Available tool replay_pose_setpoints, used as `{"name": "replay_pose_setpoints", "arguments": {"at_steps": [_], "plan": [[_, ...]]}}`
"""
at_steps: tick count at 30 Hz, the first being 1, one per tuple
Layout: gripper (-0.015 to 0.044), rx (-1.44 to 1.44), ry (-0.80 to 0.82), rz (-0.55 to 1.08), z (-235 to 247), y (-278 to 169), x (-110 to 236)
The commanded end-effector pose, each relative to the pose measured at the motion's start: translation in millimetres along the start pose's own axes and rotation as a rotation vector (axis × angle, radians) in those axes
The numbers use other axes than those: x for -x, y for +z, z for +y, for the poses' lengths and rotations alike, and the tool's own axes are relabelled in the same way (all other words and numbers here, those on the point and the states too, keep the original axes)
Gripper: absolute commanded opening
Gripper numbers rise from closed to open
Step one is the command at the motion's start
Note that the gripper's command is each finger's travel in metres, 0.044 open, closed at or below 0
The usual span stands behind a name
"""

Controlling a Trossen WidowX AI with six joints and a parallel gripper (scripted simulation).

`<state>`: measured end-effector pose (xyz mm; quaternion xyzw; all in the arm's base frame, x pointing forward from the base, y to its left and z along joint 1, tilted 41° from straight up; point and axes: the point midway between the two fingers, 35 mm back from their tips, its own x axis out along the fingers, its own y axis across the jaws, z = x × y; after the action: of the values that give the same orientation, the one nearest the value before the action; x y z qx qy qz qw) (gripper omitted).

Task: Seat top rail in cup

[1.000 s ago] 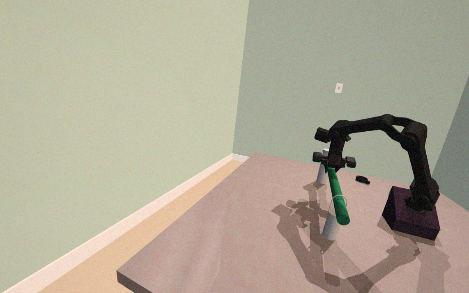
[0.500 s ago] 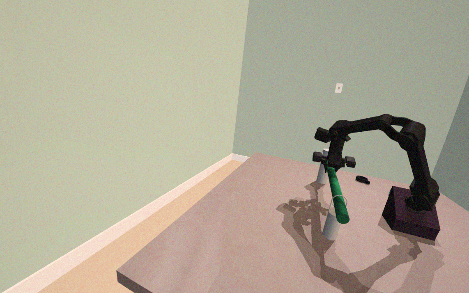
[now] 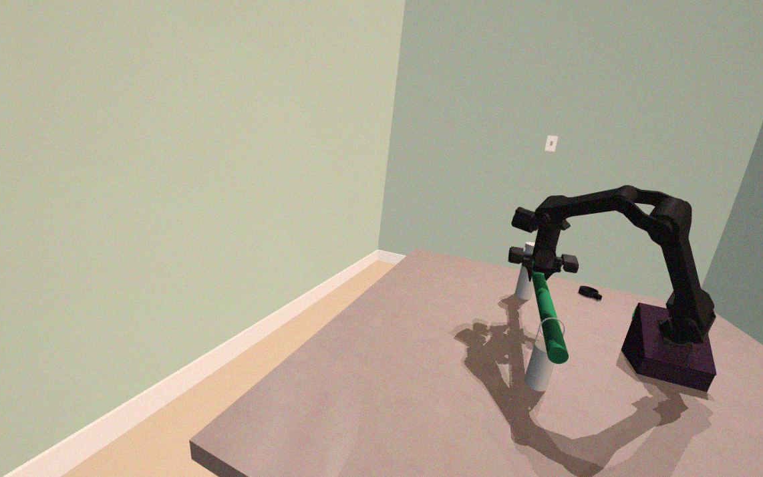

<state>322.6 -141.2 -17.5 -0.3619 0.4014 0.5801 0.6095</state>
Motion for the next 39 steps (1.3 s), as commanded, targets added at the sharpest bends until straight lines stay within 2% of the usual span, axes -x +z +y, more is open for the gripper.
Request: {"name": "replay_pose_setpoints", "arguments": {"at_steps": [1, 9, 15, 18, 24, 31, 39], "plan": [[0.0079, 0.000, 0.000, 0.000, 0, 0, 0], [0.0289, 0.000, 0.000, 0.000, 0, 2, 3], [0.0440, 0.000, 0.001, -0.001, 0, 19, 32], [0.0440, 0.000, 0.001, -0.001, 2, 29, 47], [0.0440, 0.006, -0.006, 0.007, 0, 26, 48], [0.0440, 0.005, -0.005, 0.007, 5, 28, 94], [0.0440, 0.005, -0.005, 0.007, 5, 28, 96]]}}
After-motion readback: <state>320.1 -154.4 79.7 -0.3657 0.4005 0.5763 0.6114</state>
